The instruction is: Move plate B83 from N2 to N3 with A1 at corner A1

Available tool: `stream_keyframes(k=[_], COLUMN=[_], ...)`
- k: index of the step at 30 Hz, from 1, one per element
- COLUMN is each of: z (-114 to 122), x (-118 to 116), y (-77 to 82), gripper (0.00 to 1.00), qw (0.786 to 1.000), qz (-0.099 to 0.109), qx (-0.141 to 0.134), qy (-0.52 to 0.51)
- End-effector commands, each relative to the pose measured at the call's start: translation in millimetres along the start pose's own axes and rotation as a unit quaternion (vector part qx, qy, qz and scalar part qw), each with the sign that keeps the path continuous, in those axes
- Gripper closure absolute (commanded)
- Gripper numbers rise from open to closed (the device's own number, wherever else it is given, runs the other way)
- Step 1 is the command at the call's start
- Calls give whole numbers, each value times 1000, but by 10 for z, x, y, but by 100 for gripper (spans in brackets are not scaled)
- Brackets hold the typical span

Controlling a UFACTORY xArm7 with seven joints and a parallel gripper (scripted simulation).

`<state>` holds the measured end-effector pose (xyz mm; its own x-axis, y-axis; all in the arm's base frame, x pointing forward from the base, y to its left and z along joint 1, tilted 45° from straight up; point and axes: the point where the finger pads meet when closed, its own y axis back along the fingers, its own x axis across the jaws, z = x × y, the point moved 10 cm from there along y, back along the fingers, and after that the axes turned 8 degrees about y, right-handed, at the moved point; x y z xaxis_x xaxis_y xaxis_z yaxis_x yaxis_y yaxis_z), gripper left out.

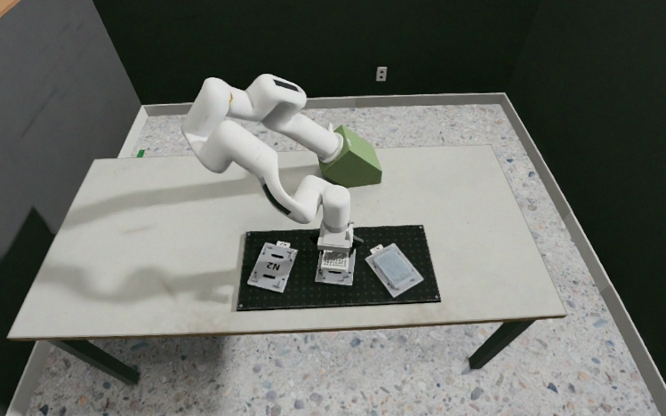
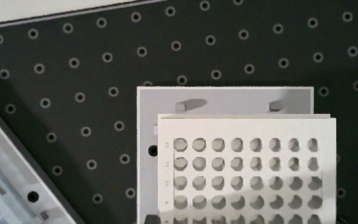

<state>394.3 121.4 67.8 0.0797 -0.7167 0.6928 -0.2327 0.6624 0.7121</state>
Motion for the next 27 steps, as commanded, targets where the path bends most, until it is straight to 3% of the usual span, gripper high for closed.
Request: stream_keyframes(k=[1, 18, 27], z=[-13, -14, -14], x=[-13, -14, -14], y=[-56, -306, -311], gripper=[100, 100, 100], qw=[1000, 1000, 1000], qz=[-2, -2, -2], qx=[3, 3, 3], qy=[0, 0, 0])
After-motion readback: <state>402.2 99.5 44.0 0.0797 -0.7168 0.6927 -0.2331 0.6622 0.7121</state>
